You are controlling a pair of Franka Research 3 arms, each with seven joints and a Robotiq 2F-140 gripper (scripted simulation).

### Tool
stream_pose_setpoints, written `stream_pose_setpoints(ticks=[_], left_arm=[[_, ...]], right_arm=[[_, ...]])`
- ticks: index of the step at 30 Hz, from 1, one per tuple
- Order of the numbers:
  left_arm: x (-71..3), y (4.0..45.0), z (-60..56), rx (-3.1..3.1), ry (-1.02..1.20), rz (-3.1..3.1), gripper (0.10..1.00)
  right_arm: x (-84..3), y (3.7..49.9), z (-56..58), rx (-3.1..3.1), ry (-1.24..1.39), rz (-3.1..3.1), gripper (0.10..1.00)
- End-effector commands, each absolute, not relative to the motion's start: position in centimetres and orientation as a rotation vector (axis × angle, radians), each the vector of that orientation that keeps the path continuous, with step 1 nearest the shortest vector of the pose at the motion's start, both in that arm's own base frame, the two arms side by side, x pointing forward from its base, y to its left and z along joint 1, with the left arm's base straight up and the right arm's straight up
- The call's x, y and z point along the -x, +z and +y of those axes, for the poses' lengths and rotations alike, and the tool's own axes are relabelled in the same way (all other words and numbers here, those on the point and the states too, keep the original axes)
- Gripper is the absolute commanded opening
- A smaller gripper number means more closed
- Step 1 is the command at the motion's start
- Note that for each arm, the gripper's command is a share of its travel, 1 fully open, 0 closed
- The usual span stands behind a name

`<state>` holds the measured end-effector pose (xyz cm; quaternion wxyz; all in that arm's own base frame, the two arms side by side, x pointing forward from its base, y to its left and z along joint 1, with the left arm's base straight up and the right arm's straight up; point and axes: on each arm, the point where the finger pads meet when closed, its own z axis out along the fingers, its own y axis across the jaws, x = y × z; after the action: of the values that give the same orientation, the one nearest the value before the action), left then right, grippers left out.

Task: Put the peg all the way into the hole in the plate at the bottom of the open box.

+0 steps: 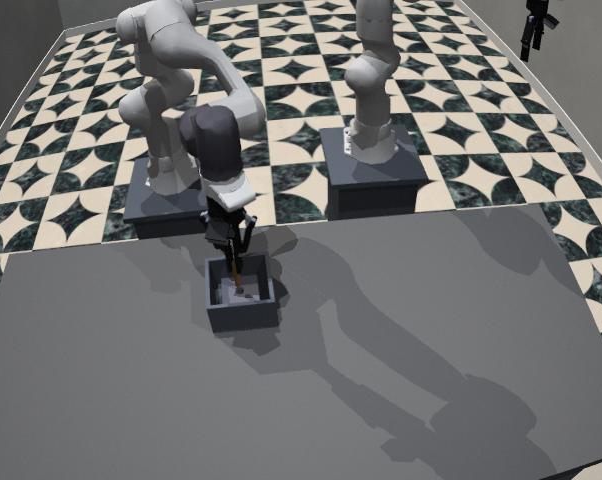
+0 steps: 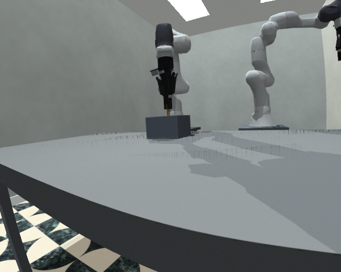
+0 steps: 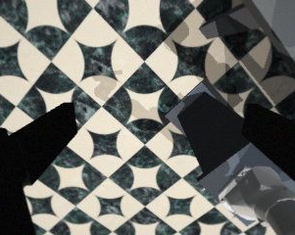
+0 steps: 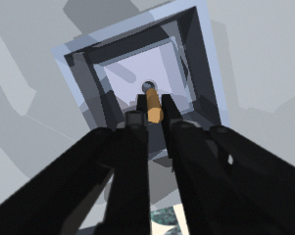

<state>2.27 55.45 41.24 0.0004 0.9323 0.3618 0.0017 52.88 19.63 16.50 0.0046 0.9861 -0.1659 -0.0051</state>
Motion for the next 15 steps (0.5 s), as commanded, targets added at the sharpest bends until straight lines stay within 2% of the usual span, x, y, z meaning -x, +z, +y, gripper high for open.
stream_pose_setpoints(ticks=[1,15], left_arm=[[-2.16,41.3,55.41,-2.925,0.0,1.145,1.0],[-2.16,41.3,55.41,-2.925,0.0,1.145,1.0]], right_arm=[[-53.29,16.04,19.76,-3.099,0.0,-0.513,0.099],[-53.29,15.27,19.76,-3.099,0.0,-0.513,0.099]])
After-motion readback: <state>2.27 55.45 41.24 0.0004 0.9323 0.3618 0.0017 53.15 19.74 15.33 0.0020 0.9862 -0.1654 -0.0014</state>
